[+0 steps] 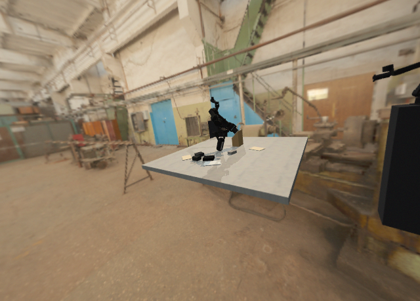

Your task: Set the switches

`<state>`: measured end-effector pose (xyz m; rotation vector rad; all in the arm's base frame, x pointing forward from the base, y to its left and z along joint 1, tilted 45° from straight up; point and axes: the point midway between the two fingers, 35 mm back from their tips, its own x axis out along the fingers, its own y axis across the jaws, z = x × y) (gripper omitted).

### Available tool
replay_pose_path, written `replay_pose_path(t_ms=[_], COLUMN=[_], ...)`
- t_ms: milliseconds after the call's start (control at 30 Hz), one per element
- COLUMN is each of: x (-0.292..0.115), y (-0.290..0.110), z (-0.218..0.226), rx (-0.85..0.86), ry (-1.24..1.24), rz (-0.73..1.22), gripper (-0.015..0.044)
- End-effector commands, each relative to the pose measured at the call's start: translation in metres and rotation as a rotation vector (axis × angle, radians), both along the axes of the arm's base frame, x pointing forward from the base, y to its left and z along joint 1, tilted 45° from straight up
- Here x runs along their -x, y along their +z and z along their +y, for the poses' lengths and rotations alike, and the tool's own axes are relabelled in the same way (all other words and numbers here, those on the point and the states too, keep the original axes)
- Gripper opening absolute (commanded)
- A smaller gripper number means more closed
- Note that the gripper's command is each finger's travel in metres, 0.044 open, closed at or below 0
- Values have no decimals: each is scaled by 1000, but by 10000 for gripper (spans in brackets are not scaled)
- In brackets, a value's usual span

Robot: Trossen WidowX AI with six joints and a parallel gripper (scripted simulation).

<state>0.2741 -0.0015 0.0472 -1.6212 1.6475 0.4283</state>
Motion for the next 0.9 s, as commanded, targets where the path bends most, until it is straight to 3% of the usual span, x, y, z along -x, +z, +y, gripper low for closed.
replay_pose_path(t_ms=[0, 867], x=[0, -6], y=[-6, -24], z=[-3, 3], rx=[5, 5], ry=[-18, -18], rz=[10, 9], gripper=[338, 338])
